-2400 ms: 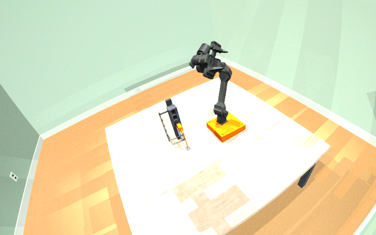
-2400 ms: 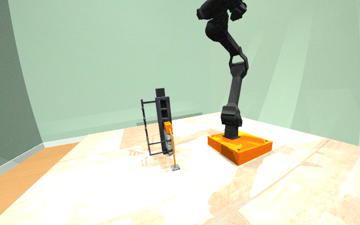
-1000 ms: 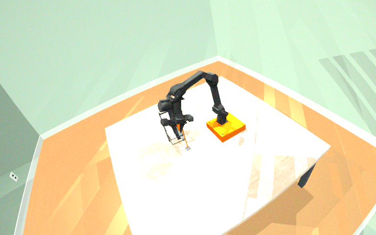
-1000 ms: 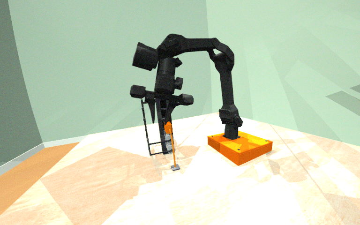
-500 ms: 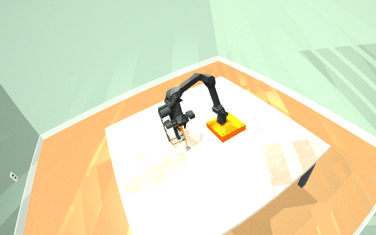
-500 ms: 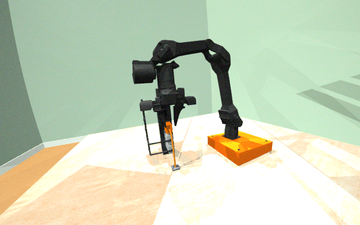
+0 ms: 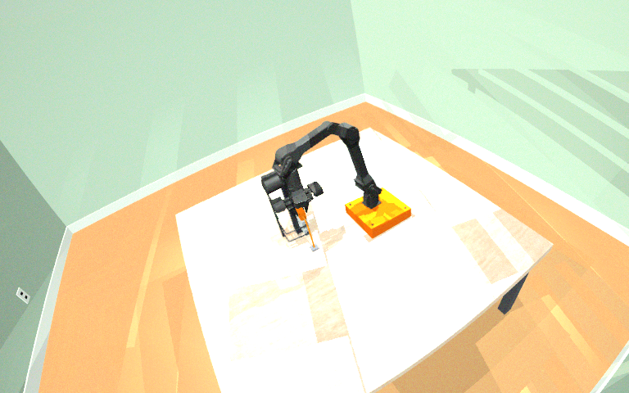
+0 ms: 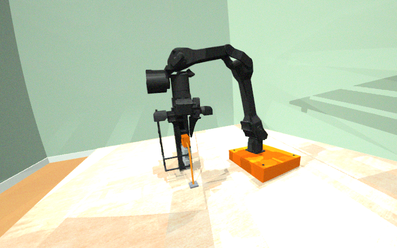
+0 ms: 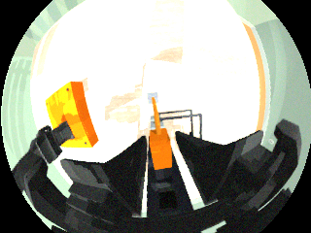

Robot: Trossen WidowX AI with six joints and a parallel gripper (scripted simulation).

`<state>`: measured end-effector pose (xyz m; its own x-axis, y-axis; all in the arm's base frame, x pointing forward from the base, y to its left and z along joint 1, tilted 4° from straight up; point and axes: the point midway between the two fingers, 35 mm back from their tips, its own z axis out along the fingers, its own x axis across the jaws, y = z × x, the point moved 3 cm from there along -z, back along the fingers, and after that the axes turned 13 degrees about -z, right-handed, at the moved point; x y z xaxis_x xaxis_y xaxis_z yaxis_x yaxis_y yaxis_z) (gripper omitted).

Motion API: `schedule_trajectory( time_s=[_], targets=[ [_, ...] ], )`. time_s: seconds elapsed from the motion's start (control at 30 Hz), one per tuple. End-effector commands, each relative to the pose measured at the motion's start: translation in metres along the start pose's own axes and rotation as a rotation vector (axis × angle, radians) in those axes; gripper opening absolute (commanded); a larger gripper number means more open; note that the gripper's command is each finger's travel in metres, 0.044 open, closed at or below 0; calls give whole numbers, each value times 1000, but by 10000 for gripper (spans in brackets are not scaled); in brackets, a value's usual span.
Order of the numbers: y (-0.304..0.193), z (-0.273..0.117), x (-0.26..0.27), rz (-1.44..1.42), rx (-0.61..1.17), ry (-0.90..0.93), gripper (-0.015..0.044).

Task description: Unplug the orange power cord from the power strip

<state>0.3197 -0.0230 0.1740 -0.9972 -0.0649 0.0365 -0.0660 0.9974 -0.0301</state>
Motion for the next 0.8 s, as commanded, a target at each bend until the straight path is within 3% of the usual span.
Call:
schedule_trajectory(
  time_s=[0.0,0.7,0.77],
  targets=[
    [-6,0,3,-5,5,2,160],
    [-16,12,5,-5,6,2,160],
    [-15,9,4,1,2,-1,107]
  ],
)
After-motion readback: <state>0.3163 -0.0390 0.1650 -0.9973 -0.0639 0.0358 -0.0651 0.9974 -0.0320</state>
